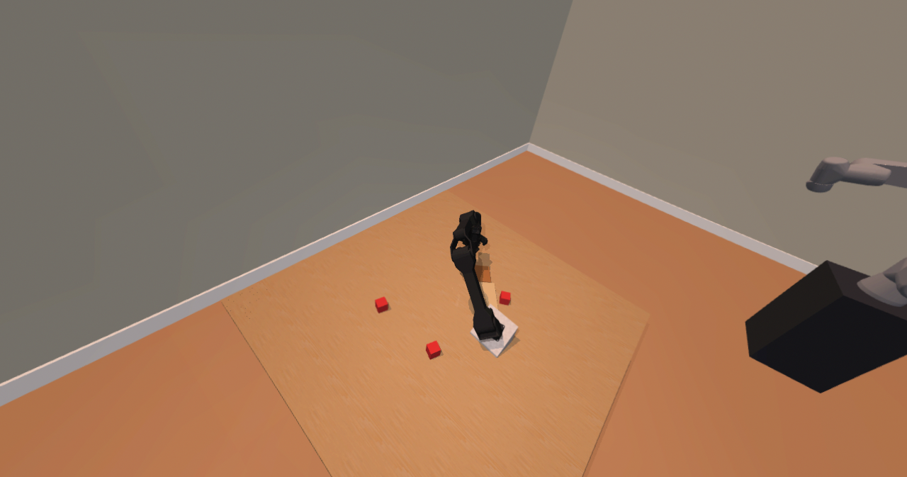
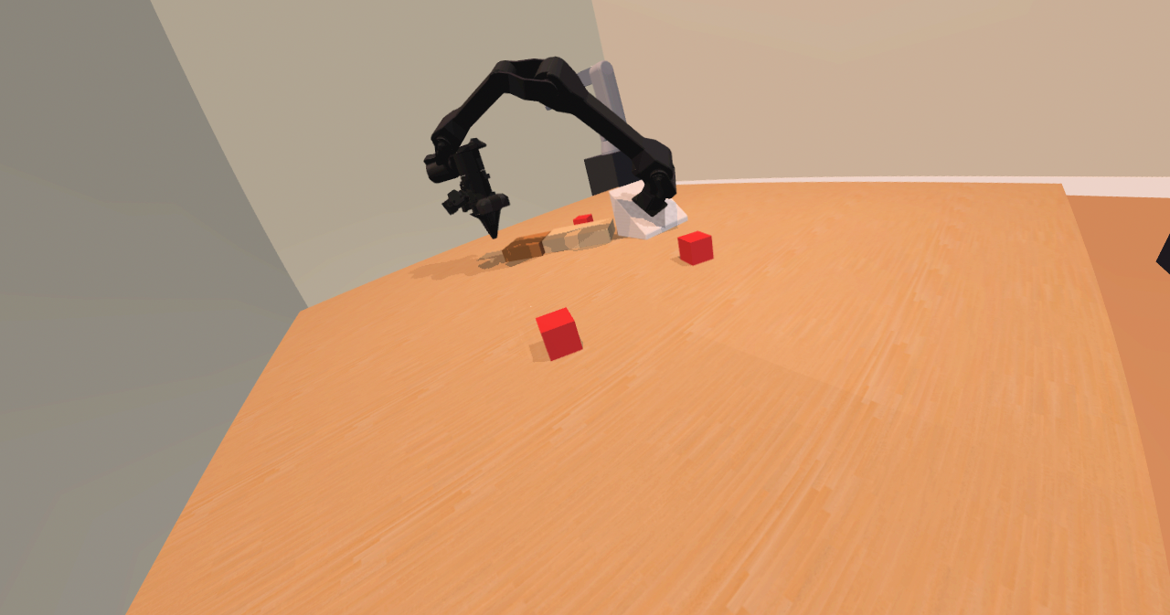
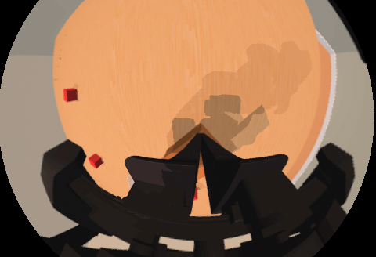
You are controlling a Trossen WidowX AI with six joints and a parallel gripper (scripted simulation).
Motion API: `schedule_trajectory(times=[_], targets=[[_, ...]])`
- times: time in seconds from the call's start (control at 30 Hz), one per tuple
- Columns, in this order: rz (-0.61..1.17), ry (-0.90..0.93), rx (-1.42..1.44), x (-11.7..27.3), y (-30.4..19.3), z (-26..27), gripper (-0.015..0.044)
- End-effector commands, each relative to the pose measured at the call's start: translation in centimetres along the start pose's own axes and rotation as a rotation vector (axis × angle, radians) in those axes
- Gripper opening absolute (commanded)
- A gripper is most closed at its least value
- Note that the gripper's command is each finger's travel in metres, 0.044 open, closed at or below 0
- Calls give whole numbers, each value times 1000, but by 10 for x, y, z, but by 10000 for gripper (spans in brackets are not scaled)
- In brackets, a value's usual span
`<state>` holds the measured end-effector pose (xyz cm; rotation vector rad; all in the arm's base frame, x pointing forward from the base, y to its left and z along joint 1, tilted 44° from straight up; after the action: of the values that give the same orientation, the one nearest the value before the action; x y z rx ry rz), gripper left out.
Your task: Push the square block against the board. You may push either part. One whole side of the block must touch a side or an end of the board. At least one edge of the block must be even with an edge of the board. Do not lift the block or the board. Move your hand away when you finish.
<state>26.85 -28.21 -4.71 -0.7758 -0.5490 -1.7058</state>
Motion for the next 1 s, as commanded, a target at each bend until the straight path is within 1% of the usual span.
schedule_trajectory(times=[0.0,0.57,0.8,0.87,0.93,0.97], targets=[[1,5,148,-2,-4,10,0],[0,9,729,-6,-25,45,0],[0,9,752,-6,-26,47,0],[0,9,752,-19,-25,47,0],[-1,10,752,-49,-26,47,0],[-1,11,752,-59,-26,48,0]])
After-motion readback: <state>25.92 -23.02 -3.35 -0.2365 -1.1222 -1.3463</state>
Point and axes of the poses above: the point midway between the two fingers, 35 mm back from their tips, its own x axis back along the fingers, its own z axis across the jaws, y = z × x, the point moved 7 cm from there along x, back along the fingers, and after that the axes turned 6 degrees about -x, right-handed, at the moved point
